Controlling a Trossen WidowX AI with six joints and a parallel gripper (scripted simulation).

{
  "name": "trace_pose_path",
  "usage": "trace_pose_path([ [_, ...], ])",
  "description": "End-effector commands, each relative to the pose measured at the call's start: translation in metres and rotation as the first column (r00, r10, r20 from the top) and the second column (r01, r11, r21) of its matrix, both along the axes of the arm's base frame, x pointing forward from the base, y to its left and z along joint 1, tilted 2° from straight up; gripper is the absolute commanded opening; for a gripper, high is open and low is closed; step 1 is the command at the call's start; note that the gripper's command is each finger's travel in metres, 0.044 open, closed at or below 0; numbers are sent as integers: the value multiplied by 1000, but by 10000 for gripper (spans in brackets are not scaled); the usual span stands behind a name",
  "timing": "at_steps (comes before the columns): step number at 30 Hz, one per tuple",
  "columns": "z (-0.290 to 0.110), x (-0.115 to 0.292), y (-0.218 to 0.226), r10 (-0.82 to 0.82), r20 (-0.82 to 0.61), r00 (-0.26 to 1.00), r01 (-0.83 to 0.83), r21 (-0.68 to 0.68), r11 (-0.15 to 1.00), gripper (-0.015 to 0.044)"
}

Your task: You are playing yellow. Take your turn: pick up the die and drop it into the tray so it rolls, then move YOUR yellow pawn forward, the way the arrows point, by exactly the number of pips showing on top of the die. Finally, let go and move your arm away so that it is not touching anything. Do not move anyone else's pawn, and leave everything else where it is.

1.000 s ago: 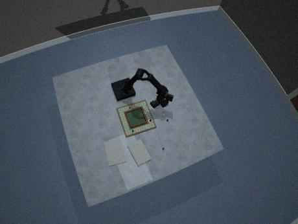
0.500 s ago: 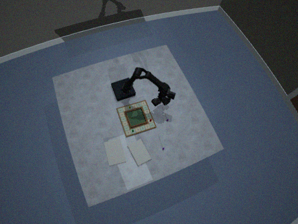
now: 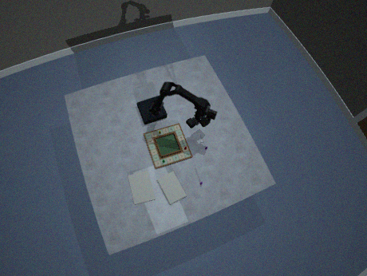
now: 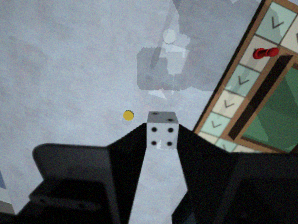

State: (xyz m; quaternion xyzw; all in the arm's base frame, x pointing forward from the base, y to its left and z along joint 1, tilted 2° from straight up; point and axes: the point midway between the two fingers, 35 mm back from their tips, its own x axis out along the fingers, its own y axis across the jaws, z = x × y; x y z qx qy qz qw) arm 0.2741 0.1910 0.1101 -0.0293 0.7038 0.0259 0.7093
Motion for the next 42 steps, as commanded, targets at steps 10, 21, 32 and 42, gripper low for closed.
trace_pose_path([
  [10, -7, 20, -72, -80, 3, 997, 80, -8, 997, 0],
  [21, -16, 24, -134, -147, 5, 989, 147, -12, 989, 0],
  [32, -25, 14, -193, -213, 7, 977, 213, -17, 977, 0],
  [42, -34, -4, -241, -272, 7, 962, 272, -22, 962, 0],
])
